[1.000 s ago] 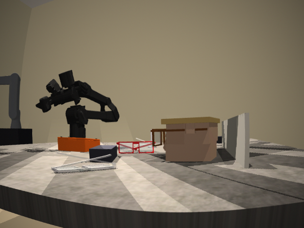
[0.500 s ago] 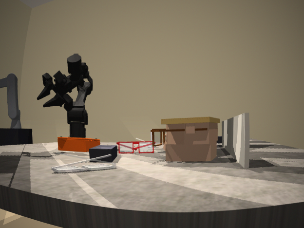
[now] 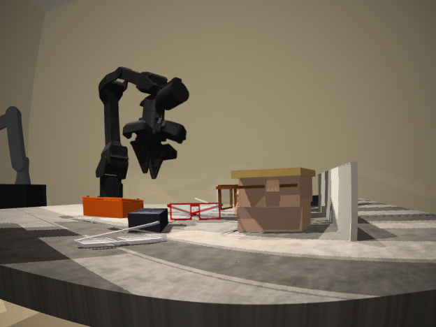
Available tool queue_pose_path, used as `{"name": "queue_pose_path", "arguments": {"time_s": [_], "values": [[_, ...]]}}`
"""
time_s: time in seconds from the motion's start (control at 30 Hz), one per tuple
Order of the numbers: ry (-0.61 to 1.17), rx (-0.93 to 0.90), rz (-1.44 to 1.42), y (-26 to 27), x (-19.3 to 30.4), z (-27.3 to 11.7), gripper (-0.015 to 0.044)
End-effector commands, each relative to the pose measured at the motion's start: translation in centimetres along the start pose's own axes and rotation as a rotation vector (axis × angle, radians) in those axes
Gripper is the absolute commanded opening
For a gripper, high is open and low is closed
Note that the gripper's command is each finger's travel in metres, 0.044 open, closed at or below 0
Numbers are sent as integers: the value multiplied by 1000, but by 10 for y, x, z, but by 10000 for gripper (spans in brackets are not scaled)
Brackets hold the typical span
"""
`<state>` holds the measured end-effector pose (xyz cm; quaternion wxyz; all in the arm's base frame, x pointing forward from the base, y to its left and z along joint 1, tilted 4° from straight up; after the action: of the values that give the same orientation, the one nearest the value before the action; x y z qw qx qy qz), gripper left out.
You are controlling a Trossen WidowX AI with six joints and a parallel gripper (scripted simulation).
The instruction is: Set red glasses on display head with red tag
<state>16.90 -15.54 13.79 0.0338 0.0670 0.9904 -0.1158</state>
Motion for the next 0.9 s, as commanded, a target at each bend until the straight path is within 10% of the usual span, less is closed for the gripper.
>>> {"name": "queue_pose_path", "arguments": {"time_s": [0.0,0.87], "values": [[-6,-222,-276,50,-42,10,200],[-5,-295,-365,70,-53,17,120]]}}
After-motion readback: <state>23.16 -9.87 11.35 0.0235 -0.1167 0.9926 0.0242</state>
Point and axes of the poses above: the point midway between the two fingers, 35 mm back from their tips, its own z axis out along the fingers, its own y axis across the jaws, x = y × z, the point moved 5 cm from there along -z, back along the fingers, and after that the axes turned 6 degrees about -z, right-handed, at the moved point
